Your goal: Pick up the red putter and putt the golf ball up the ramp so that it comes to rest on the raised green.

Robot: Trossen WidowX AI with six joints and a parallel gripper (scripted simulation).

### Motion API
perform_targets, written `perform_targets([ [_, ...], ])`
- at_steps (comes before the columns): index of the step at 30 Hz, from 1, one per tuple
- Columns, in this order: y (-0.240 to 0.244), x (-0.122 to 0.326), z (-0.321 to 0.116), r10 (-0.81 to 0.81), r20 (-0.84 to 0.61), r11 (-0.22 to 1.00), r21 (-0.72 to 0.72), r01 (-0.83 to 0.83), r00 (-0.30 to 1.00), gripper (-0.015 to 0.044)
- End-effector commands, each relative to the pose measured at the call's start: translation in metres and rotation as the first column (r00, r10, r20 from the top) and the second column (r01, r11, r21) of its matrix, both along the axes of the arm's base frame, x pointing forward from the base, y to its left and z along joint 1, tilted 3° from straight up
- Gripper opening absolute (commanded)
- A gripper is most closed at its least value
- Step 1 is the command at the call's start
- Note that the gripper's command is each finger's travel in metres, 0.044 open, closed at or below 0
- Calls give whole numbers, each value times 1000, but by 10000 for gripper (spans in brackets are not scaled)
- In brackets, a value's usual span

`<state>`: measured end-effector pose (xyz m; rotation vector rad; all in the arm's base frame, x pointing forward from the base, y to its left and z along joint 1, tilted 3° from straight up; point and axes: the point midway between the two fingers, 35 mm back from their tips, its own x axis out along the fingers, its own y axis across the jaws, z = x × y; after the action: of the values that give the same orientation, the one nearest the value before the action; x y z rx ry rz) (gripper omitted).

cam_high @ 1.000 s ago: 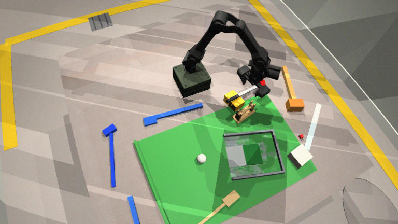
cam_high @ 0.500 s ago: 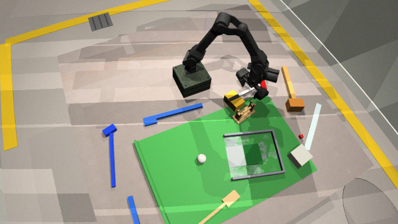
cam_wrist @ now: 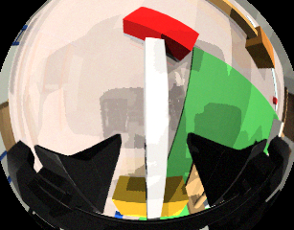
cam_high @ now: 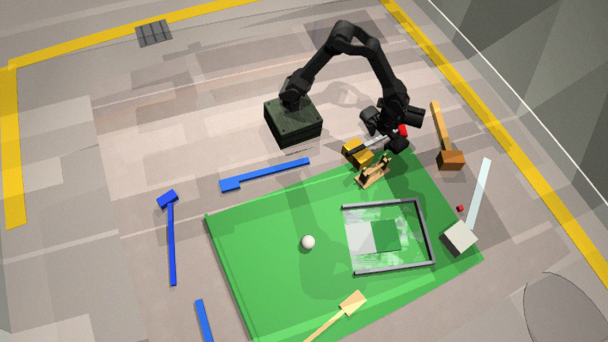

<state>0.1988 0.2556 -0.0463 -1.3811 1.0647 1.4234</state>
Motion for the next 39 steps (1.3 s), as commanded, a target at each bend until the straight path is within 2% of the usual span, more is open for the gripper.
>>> perform_targets([
  [1,0,0,0,0,0,1000,0,0,1000,230],
  [7,0,0,0,0,0,1000,0,0,1000,72],
  [16,0,0,2,0,0,1000,0,0,1000,0],
  [20,3,2,20,0,0,1000,1,0,1000,0],
  [30,2,1,99,0,-1,1000,0,0,1000,0],
  [35,3,4,93,-12,2,1000,7,12,1000,0],
  [39,-5,11,94,-100,-11,995,11,100,995,0],
])
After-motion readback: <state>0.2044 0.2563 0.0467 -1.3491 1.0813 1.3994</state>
